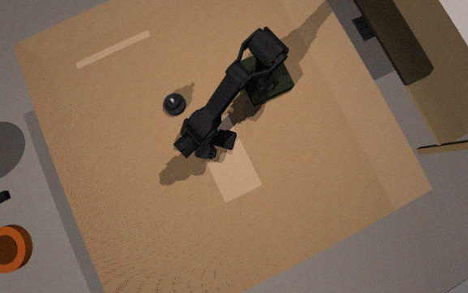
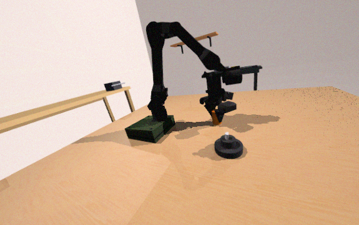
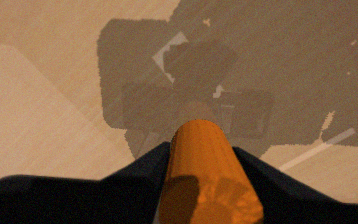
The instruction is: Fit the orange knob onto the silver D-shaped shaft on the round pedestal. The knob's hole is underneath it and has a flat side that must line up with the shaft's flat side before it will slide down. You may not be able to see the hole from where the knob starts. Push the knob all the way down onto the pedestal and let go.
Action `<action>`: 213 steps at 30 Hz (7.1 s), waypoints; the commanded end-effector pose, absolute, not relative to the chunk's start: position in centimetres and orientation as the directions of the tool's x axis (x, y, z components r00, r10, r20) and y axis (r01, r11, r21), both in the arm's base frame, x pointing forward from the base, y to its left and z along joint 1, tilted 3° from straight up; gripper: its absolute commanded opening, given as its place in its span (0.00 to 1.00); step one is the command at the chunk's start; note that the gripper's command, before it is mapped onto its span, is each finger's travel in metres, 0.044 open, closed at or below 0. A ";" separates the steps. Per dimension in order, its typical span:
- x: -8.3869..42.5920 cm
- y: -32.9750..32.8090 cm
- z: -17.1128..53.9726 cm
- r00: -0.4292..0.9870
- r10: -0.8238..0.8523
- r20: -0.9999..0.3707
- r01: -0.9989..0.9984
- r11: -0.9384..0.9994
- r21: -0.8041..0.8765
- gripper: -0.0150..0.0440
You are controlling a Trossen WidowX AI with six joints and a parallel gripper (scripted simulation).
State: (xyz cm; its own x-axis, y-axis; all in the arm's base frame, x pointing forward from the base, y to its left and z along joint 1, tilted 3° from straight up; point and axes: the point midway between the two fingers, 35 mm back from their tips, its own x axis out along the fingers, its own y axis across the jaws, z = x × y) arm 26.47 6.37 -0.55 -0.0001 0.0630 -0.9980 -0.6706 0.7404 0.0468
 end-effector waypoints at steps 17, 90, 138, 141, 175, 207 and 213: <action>27.0 6.6 6.1 -0.002 0.058 -0.998 -0.668 0.743 0.044 0.25; 26.5 8.2 22.0 0.558 -0.591 -0.583 -0.371 0.451 -0.812 0.25; 26.7 8.2 20.3 0.530 -0.560 -0.637 -0.407 0.490 -0.770 0.25; 26.8 8.1 19.6 0.496 -0.518 -0.697 -0.449 0.534 -0.717 0.25; 28.5 6.7 12.8 0.001 0.046 -0.999 -0.670 0.741 0.034 0.25; 30.0 7.4 -0.6 0.000 0.058 -0.998 -0.668 0.743 0.043 0.25; 30.1 7.3 -0.3 0.003 0.053 -0.999 -0.669 0.742 0.037 0.39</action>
State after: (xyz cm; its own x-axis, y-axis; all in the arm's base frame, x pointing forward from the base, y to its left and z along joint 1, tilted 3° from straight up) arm 30.05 7.28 -0.36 0.0032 0.0537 -0.9986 -0.6685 0.7428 0.0378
